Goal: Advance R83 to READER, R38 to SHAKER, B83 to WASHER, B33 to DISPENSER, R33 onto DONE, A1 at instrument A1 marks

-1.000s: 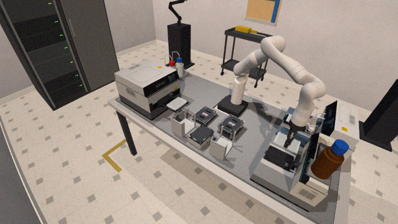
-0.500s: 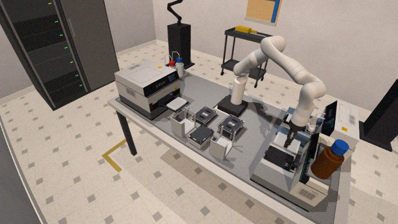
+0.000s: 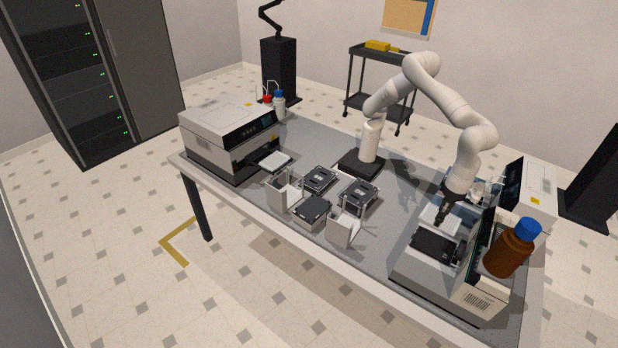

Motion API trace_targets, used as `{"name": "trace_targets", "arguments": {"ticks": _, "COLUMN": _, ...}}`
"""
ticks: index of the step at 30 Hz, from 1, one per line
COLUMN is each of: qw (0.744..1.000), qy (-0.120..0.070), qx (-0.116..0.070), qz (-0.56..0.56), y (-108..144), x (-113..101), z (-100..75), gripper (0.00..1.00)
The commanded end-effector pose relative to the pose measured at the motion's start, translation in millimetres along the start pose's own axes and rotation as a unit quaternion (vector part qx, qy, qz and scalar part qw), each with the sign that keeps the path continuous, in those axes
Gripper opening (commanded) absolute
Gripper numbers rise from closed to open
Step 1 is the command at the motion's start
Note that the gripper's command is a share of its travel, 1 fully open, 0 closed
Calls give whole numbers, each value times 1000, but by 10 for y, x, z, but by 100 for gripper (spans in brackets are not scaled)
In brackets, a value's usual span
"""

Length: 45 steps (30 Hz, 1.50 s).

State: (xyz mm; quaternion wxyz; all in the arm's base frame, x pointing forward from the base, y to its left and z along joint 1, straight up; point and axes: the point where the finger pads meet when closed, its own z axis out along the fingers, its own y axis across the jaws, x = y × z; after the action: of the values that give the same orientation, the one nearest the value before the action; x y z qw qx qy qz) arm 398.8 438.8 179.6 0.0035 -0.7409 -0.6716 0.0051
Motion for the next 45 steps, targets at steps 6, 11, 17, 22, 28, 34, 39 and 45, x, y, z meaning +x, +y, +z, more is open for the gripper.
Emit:
{"name": "trace_targets", "arguments": {"ticks": 6, "qw": 998, "qy": 5, "qx": -3, "qz": 56, "y": 66, "x": -293, "z": -51, "gripper": 94}}
{"name": "trace_targets", "arguments": {"ticks": 11, "qw": 998, "qy": 5, "qx": -3, "qz": 65, "y": 76, "x": -378, "z": -51, "gripper": 94}}
{"name": "trace_targets", "arguments": {"ticks": 17, "qw": 995, "qy": 6, "qx": -3, "qz": 100, "y": 99, "x": -577, "z": -50, "gripper": 94}}
{"name": "trace_targets", "arguments": {"ticks": 22, "qw": 992, "qy": 6, "qx": -3, "qz": 129, "y": 118, "x": -743, "z": -49, "gripper": 94}}
{"name": "trace_targets", "arguments": {"ticks": 28, "qw": 988, "qy": 6, "qx": -3, "qz": 152, "y": 135, "x": -878, "z": -48, "gripper": 94}}
{"name": "trace_targets", "arguments": {"ticks": 34, "qw": 982, "qy": 6, "qx": -3, "qz": 187, "y": 156, "x": -1075, "z": -48, "gripper": 94}}
{"name": "trace_targets", "arguments": {"ticks": 39, "qw": 976, "qy": 6, "qx": -3, "qz": 215, "y": 175, "x": -1241, "z": -47, "gripper": 94}}
{"name": "trace_targets", "arguments": {"ticks": 45, "qw": 971, "qy": 6, "qx": -3, "qz": 238, "y": 193, "x": -1377, "z": -46, "gripper": 94}}
